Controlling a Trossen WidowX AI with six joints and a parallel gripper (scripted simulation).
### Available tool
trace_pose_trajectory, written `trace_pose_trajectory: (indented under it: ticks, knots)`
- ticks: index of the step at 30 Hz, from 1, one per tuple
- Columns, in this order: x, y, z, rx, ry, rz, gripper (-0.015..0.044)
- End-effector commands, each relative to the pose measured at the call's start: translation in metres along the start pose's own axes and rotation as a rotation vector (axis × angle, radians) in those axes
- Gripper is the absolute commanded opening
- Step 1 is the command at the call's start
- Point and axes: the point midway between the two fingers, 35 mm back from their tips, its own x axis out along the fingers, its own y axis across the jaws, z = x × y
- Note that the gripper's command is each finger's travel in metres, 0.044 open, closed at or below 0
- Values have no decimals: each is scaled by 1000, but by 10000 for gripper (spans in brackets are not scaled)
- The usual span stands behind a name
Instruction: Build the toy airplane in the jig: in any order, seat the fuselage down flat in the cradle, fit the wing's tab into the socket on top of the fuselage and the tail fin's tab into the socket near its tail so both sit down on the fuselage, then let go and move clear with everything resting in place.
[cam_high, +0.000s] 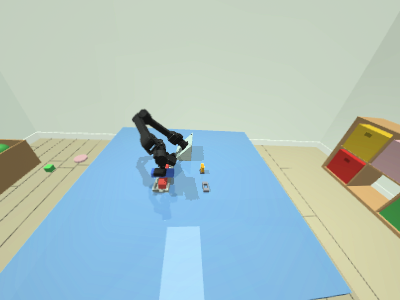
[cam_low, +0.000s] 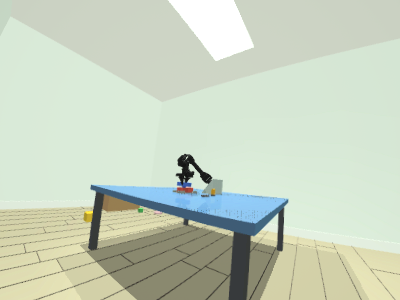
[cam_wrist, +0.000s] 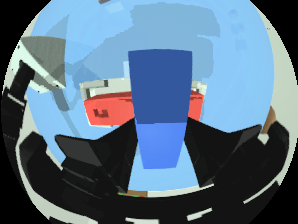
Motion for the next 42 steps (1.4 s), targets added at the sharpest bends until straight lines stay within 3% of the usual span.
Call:
trace_pose_trajectory:
  ticks: [1,8,13,29,36,42]
  knots:
    - [2,0,-1,-3,4,-6,195]
    - [1,0,0,0,0,1,149]
    - [1,0,0,0,0,1,17]
    - [1,0,0,0,0,1,437]
    - [-1,0,0,1,-1,0,440]
    - [-75,-1,2,0,-3,-7,440]
